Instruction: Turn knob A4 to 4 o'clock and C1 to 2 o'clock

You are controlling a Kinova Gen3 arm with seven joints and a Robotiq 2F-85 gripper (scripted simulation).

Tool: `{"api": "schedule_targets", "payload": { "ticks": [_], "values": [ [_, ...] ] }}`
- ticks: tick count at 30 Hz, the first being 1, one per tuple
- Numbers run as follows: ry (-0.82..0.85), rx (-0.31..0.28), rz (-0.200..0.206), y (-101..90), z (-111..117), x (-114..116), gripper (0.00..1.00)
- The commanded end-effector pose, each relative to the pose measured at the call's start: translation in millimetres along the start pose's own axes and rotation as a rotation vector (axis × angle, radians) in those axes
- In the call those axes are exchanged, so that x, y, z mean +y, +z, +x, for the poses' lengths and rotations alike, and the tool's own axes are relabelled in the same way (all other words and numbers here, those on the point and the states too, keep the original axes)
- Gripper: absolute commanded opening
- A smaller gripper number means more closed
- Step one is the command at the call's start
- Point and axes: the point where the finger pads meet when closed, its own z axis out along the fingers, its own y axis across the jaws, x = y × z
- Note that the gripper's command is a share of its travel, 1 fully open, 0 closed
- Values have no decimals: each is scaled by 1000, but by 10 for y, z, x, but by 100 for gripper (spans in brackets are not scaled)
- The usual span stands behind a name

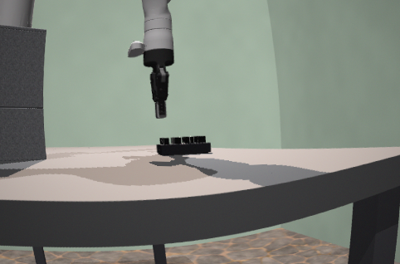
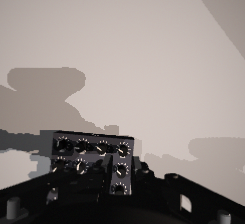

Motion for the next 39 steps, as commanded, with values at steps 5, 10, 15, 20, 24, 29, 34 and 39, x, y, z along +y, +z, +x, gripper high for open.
{"api": "schedule_targets", "payload": {
  "ticks": [5, 10, 15, 20, 24, 29, 34, 39],
  "values": [
    [-3, 1, 2, 43, 4, 9, 19],
    [-3, 1, 2, 101, 3, 8, 19],
    [-3, 1, 2, 168, 3, 7, 19],
    [-3, 1, 2, 223, 2, 6, 19],
    [-3, 1, 2, 263, 2, 6, 19],
    [-3, 1, 2, 322, 2, 5, 19],
    [-3, 1, 2, 366, 1, 5, 19],
    [-3, 1, 2, 384, 1, 4, 19]
  ]
}}
